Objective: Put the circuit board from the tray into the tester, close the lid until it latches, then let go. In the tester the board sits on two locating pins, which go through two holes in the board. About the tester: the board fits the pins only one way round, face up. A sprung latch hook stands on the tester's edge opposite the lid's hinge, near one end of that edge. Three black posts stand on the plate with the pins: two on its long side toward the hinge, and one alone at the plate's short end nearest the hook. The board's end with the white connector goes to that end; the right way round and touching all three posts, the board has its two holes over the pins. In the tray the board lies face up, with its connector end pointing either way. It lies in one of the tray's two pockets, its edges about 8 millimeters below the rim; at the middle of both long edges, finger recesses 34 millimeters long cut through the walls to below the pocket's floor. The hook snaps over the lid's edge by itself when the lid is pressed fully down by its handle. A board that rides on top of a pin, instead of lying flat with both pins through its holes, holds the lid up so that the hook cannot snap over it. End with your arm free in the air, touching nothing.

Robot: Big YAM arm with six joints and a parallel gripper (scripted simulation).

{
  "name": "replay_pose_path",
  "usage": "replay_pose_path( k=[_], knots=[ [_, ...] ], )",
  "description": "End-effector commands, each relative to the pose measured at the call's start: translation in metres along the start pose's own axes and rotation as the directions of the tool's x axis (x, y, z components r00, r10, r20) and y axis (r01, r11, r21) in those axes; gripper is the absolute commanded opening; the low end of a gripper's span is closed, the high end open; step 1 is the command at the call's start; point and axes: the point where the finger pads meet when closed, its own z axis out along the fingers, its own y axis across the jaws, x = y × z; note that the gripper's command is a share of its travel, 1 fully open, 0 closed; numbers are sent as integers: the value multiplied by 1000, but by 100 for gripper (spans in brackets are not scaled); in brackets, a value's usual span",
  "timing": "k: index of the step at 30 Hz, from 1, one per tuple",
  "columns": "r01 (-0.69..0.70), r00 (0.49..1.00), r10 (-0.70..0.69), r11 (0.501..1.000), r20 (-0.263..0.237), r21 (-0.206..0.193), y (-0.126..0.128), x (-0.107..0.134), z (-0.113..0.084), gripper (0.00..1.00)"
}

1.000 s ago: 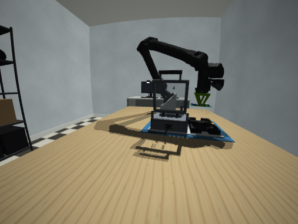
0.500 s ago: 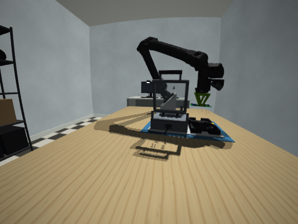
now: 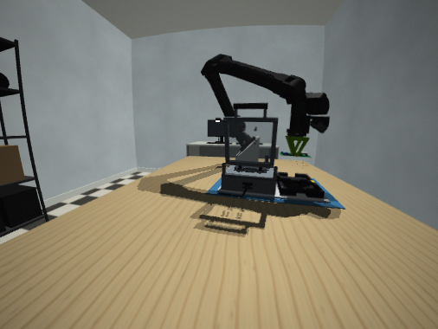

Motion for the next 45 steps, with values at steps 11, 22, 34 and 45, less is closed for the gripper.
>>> replay_pose_path(
  k=[11,22,34,45],
  knots=[
    [-29,998,26,998,52,62,-17,-18,-29,72],
    [-8,999,4,998,50,63,-17,-18,-29,72],
    [-2,999,-1,998,51,64,-17,-14,-31,72],
    [8,1000,-9,999,29,43,-11,8,-21,72]
  ],
)
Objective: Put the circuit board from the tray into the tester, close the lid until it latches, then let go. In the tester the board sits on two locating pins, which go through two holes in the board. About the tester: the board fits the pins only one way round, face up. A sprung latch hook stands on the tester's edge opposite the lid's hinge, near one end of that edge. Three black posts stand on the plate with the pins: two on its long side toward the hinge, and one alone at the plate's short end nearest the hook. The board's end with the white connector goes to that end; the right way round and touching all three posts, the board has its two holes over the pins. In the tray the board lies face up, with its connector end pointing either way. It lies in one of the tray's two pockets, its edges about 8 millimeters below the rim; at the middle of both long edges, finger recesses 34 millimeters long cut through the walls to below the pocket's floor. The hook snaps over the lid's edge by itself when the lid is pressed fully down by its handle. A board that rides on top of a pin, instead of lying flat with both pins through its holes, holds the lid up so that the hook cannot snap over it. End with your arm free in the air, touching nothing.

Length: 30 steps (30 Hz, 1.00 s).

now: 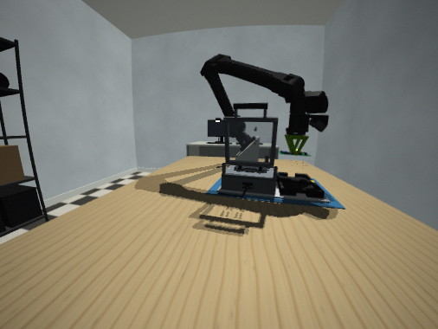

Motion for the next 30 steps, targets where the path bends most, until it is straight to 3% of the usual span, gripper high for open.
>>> replay_pose_path(
  k=[1,30],
  knots=[
    [-2,1000,1,1000,25,29,-9,7,-15,72],
    [-11,1000,11,1000,15,10,-31,85,-13,72]
  ],
)
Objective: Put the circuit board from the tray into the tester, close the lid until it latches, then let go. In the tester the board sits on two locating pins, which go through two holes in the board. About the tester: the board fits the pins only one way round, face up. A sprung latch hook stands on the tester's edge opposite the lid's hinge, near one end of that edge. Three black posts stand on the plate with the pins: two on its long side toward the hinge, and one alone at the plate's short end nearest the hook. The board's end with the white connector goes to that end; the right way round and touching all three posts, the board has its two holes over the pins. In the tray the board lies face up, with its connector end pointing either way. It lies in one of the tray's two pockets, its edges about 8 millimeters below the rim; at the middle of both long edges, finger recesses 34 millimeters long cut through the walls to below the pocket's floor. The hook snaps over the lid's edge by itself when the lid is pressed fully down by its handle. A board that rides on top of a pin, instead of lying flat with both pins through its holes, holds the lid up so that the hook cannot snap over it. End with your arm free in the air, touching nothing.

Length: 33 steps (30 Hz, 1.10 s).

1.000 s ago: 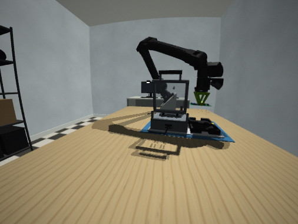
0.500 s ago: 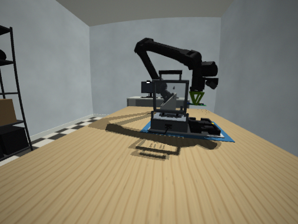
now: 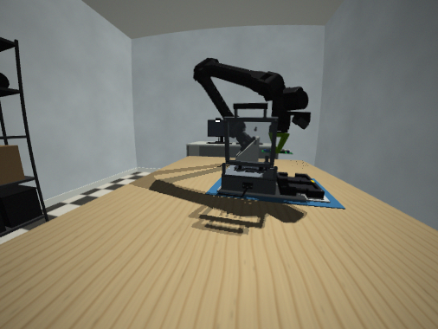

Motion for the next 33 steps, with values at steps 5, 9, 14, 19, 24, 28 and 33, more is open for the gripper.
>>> replay_pose_path(
  k=[5,9,14,19,24,28,33],
  knots=[
    [-5,1000,5,1000,14,8,-18,34,-11,72],
    [-4,1000,3,1000,12,7,-19,40,-11,72],
    [-2,1000,2,1000,11,6,-23,56,-11,72],
    [-8,1000,8,1000,14,11,-31,70,-15,72],
    [-10,1000,10,1000,15,13,-36,81,-17,72],
    [-10,1000,9,1000,16,15,-37,84,-18,72],
    [-12,1000,11,1000,17,15,-40,92,-19,72]
  ],
)
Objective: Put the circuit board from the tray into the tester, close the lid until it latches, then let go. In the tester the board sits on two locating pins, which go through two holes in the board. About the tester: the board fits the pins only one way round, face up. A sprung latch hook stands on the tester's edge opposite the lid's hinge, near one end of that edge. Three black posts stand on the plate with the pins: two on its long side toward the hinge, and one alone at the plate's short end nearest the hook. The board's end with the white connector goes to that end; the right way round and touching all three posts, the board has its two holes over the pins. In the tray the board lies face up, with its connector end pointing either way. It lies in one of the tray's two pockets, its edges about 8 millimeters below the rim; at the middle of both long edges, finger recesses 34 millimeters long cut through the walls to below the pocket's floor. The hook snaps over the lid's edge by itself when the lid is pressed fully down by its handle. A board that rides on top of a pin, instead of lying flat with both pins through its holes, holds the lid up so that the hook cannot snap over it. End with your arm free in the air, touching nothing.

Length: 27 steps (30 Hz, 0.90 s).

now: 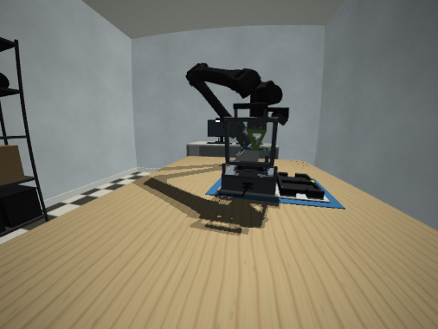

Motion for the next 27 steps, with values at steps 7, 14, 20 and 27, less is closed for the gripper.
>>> replay_pose_path(
  k=[7,14,20,27],
  knots=[
    [-16,1000,16,1000,15,17,-15,18,-11,72],
    [-9,1000,9,1000,14,20,-15,16,-12,72],
    [-5,1000,5,1000,14,22,-15,14,-13,72],
    [-4,1000,4,1000,14,22,-15,14,-13,72]
  ],
)
